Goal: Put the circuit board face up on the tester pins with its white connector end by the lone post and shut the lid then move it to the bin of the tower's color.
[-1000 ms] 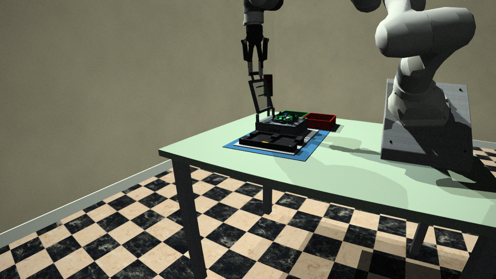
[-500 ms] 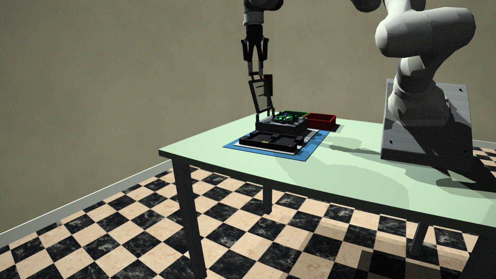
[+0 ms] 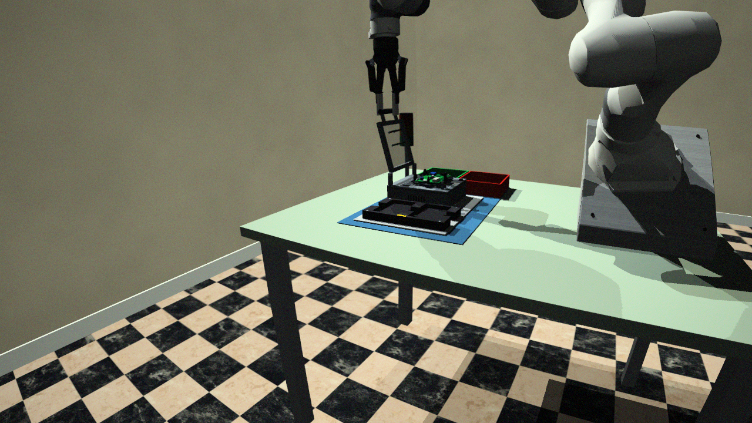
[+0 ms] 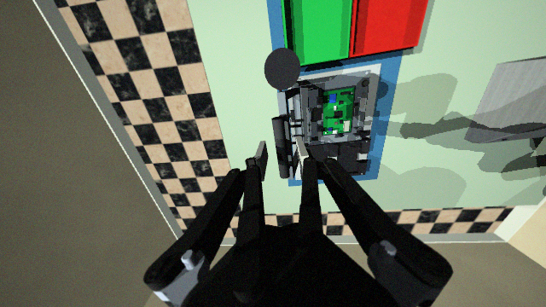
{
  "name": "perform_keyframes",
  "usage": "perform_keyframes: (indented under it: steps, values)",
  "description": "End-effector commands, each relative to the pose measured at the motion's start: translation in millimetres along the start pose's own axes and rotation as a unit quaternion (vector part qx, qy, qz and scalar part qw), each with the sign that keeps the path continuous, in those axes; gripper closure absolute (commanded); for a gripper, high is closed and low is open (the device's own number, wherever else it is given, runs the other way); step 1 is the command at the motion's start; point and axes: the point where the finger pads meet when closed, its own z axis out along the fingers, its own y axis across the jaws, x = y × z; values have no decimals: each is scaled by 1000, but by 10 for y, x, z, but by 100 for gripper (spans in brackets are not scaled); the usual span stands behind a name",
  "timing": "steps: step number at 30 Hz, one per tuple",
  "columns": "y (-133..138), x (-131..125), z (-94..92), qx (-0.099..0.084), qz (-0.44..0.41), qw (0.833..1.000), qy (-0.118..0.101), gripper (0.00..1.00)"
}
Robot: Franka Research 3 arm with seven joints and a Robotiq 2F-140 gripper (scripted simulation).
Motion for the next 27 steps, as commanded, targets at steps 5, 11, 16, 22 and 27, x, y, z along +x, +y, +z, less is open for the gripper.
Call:
perform_keyframes:
  steps: [5, 11, 16, 22, 27]
  values:
    - [3, 20, -16, 1, 3, 1000, 1, 70]
    - [3, 20, -16, 1, 3, 1000, 1, 70]
    - [3, 20, -16, 1, 3, 1000, 1, 70]
    - [3, 20, -16, 1, 3, 1000, 1, 100]
    - [3, 20, -16, 1, 3, 1000, 1, 100]
